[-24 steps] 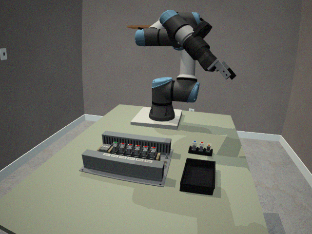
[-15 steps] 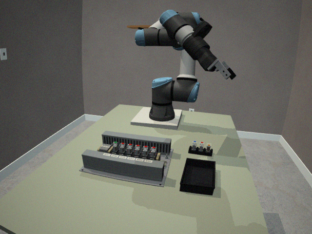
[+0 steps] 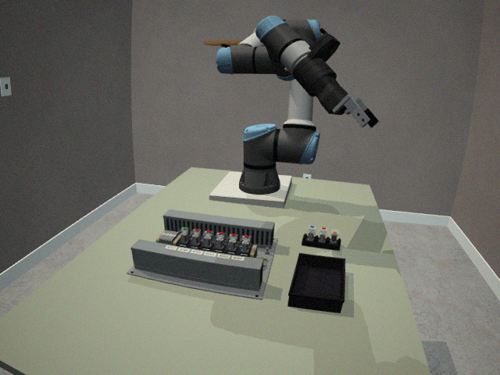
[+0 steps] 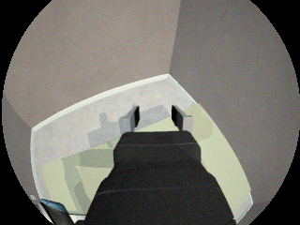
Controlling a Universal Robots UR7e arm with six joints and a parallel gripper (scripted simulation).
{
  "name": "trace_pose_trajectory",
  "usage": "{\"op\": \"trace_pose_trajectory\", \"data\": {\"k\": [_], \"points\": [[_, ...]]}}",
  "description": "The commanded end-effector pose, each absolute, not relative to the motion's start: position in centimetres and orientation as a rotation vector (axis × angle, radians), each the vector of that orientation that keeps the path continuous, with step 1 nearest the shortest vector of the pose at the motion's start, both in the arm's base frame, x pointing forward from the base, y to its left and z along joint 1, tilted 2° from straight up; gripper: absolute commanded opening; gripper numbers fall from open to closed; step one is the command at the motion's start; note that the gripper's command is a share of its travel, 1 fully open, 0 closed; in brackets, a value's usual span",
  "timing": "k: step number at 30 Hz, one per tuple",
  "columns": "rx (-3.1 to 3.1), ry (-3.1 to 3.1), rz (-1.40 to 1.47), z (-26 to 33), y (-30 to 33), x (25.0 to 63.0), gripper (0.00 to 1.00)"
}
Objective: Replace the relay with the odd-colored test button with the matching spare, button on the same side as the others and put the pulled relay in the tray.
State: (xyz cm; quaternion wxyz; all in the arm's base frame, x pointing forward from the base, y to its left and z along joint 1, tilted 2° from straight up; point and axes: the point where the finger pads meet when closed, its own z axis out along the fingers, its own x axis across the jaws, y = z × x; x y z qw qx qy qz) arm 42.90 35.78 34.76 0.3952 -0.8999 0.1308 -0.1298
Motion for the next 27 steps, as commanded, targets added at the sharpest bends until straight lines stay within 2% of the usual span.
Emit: {"op": "trace_pose_trajectory", "data": {"k": [1, 10, 15, 27], "points": [[-2.281, 0.331, -0.330, 34.8, 35.8, 42.9, 1.00], [-2.281, 0.331, -0.330, 34.8, 35.8, 42.9, 1.00], [-2.281, 0.331, -0.330, 38.8, 31.3, 43.2, 1.00], [-2.281, 0.331, -0.330, 38.8, 31.3, 43.2, 1.00]]}}
